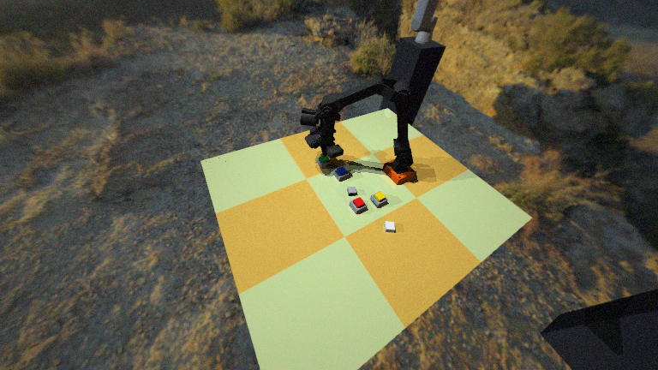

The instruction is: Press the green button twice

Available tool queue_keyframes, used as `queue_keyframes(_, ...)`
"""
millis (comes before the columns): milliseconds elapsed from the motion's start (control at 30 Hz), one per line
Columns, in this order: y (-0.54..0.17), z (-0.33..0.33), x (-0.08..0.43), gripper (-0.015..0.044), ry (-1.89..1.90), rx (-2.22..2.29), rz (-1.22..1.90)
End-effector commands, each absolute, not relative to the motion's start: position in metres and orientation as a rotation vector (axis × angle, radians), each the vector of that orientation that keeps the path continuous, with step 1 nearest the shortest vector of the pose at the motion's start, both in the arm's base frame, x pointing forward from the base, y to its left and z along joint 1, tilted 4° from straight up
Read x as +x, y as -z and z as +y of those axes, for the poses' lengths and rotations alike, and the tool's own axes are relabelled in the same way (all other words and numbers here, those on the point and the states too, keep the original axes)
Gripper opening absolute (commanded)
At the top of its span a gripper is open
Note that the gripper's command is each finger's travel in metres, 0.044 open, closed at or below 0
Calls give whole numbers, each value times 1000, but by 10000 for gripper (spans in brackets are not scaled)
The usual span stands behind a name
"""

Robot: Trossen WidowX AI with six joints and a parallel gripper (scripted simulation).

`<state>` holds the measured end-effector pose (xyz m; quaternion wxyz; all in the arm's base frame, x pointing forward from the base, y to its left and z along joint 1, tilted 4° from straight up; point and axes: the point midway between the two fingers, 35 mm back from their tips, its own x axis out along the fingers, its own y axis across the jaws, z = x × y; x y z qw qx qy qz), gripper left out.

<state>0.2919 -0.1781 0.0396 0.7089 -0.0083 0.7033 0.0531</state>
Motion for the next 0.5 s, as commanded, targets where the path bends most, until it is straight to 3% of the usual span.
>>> queue_keyframes(0,-52,-180,292,20,-111,-26,1554)
queue_keyframes(467,-35,-179,293,20,-111,-26,1554)
